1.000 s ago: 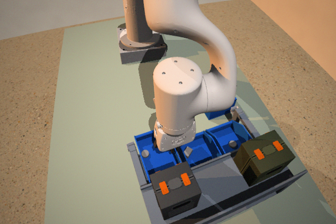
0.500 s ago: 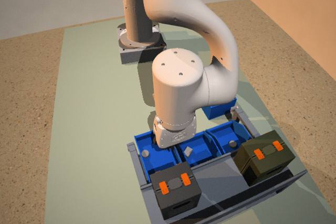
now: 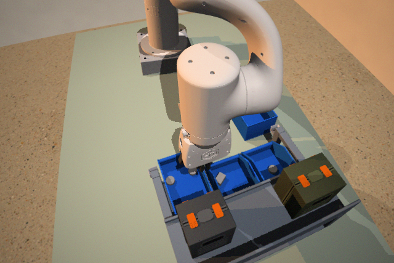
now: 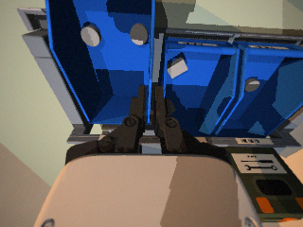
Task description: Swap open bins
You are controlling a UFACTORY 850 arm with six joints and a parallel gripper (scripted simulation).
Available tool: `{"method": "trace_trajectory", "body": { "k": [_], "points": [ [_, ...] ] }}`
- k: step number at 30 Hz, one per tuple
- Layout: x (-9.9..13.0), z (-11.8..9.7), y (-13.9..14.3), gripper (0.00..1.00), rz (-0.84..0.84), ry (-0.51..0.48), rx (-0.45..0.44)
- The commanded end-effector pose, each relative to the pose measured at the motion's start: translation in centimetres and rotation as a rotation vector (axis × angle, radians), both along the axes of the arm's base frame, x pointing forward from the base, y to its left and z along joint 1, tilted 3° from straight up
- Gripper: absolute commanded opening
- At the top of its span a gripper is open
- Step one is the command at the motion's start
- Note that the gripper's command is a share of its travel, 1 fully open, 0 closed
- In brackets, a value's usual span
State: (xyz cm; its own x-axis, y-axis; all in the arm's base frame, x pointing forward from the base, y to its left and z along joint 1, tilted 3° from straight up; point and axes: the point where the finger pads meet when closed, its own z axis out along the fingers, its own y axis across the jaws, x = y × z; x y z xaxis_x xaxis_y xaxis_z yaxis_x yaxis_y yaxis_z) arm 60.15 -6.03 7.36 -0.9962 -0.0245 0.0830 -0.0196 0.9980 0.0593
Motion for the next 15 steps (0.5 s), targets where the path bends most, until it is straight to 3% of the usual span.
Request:
{"method": "trace_trajectory", "body": {
  "k": [1, 15],
  "points": [
    [0.1, 0.7, 0.0, 0.1, 0.0, -0.002, 0.0],
    [0.1, 2.9, -0.2, 0.1, 0.0, -0.002, 0.0]
  ]
}}
